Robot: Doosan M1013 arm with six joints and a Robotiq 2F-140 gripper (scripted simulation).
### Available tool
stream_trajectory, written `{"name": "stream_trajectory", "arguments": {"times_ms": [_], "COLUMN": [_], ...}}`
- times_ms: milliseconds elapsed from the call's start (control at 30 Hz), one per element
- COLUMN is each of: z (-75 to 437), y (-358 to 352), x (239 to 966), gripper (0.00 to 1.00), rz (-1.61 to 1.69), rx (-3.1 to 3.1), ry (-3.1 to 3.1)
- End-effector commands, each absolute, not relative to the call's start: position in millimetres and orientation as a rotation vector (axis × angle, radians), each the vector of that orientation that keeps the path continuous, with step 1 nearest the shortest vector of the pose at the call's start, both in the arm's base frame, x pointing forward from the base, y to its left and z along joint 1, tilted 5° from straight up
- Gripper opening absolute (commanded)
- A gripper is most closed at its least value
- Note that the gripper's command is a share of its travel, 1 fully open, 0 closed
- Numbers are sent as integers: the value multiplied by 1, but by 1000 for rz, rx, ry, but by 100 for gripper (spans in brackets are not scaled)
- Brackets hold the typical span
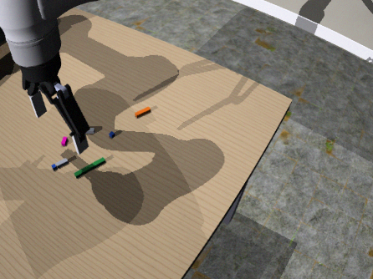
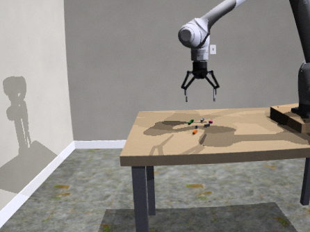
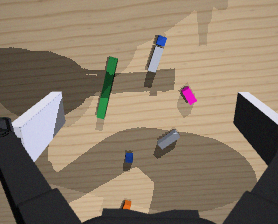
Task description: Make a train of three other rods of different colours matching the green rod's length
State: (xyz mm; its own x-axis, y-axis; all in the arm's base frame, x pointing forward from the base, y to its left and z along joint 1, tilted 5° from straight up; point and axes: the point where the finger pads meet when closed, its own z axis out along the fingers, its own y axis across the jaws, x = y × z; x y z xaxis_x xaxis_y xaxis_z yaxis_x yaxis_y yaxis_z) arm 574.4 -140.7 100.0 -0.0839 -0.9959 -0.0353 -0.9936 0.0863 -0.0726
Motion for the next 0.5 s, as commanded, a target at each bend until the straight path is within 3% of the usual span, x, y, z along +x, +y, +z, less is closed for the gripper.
{"name": "stream_trajectory", "arguments": {"times_ms": [0,467], "z": [100,98], "y": [-130,-90], "x": [580,596], "gripper": [100,100], "rz": [-50,-81], "rx": [-2252,-2748], "ry": [2074,1376]}}
